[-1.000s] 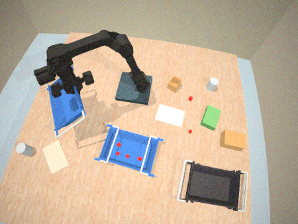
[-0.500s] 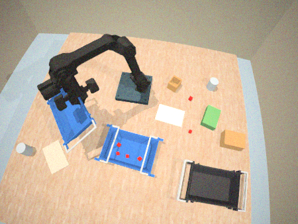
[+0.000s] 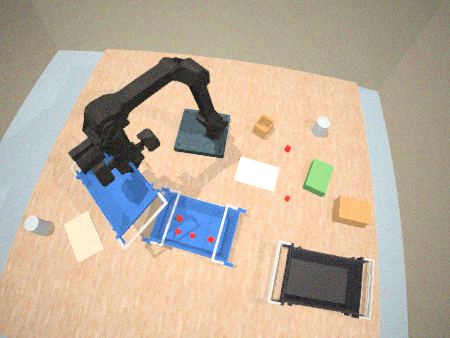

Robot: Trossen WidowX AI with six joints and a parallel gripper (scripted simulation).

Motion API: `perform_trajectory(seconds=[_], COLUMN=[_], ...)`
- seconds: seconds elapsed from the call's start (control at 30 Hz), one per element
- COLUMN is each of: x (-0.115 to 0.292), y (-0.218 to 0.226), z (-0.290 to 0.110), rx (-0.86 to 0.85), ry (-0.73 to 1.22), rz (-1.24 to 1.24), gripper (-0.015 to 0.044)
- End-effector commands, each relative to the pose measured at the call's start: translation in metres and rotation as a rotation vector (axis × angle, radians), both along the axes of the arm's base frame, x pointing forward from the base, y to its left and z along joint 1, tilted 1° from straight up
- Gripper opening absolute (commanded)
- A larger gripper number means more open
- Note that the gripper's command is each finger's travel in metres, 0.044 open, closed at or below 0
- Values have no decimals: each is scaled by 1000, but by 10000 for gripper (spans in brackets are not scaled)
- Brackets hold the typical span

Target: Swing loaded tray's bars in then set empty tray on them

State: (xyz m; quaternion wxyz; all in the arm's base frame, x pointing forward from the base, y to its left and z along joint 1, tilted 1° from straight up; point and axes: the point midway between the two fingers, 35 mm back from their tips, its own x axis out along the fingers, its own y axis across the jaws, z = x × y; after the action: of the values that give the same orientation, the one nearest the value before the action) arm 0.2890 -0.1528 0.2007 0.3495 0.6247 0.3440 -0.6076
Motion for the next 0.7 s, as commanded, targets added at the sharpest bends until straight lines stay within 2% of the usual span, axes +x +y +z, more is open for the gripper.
perform_trajectory(seconds=[0.0, 0.67], x=[6, 30], y=[14, 88], z=[4, 5], rx=[-11, -12], ry=[-12, -15], rz=[41, 256], gripper=[0, 0])
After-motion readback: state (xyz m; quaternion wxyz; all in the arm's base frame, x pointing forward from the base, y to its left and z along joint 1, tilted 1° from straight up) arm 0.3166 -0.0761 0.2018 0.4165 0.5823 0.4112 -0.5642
